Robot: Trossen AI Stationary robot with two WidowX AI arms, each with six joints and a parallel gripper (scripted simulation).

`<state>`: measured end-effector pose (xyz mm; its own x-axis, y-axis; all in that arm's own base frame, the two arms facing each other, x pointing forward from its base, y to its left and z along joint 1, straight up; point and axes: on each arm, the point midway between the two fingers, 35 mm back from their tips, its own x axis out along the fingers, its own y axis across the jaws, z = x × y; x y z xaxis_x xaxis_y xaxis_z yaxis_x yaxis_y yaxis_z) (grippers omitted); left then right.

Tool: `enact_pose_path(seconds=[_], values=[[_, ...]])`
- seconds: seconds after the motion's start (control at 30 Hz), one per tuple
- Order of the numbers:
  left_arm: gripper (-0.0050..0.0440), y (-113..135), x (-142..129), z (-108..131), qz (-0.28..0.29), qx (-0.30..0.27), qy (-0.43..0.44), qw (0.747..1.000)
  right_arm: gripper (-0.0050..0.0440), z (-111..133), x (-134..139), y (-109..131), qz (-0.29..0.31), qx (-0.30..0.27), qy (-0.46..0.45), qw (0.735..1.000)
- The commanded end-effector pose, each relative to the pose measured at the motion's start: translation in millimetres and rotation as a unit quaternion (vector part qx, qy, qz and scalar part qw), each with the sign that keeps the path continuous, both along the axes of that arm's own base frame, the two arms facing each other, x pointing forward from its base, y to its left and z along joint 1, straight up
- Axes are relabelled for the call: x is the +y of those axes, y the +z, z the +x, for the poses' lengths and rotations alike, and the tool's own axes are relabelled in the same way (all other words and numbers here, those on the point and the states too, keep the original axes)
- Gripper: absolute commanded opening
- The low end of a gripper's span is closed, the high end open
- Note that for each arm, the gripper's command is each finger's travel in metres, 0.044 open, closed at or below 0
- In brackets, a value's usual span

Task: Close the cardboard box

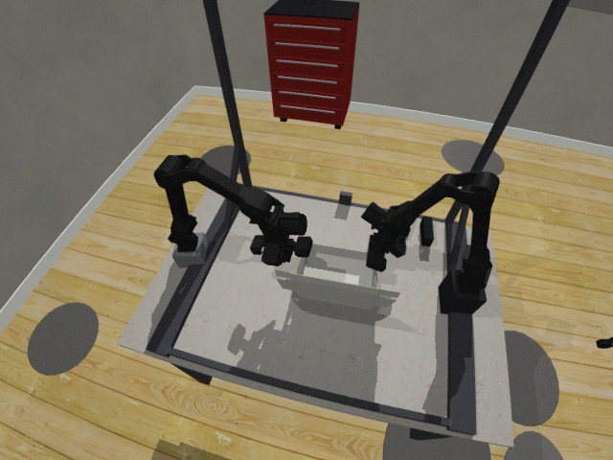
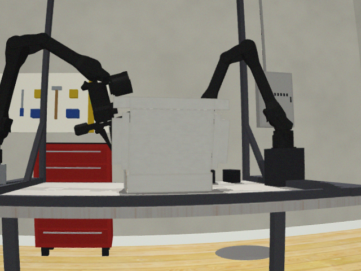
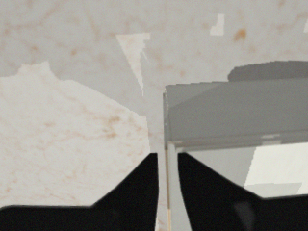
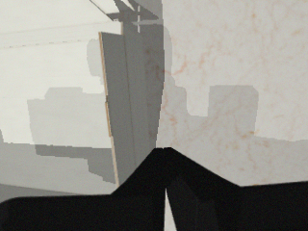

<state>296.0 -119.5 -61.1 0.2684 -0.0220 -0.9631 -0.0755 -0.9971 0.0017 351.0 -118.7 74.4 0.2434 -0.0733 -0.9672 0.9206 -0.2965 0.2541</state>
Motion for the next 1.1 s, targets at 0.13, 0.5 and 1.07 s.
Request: enact_pose_path(seconds=[0.13,0.5,1.07], values=[[0.0000,2.2,-1.6,2.9,-0.004,-0.006,-0.002,1.000,0.0000,2.6,-1.2,8.2,-0.005,-0.010,-0.002,1.000],[0.0000,2.3,-1.7,3.1,-0.004,-0.006,-0.002,1.000,0.0000,2.6,-1.2,8.2,-0.005,-0.010,-0.002,1.000],[0.0000,2.4,-1.7,3.1,-0.004,-0.006,-0.002,1.000,0.0000,2.6,-1.2,8.2,-0.005,-0.010,-0.002,1.000]])
